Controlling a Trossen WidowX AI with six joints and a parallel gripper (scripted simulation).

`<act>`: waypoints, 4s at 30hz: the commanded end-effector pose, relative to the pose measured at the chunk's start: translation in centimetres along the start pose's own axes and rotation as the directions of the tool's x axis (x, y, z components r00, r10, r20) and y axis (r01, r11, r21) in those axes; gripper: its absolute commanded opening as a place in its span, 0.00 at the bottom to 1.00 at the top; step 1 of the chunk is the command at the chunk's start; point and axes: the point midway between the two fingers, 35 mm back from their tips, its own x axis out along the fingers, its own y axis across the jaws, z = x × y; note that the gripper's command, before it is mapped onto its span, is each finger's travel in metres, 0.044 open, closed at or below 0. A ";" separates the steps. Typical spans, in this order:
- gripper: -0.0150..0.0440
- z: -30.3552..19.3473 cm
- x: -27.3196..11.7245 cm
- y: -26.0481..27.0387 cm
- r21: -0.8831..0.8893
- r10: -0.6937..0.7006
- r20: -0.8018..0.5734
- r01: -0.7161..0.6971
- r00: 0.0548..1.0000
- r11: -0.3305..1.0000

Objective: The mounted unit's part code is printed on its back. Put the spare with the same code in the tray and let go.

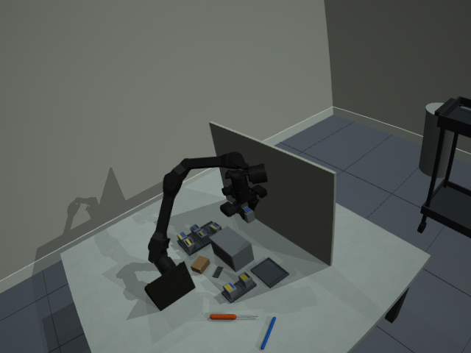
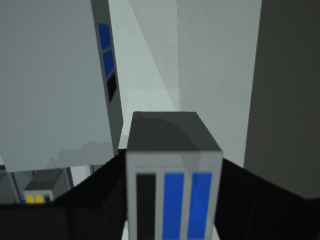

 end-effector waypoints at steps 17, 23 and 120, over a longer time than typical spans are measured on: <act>0.25 -14.0 1.0 2.8 -0.092 0.013 0.006 -0.012 1.000 0.996; 0.25 -16.3 1.4 3.8 -0.113 0.014 0.015 -0.012 1.000 0.994; 0.25 -16.4 10.0 3.0 -0.113 0.011 0.013 -0.010 1.000 0.994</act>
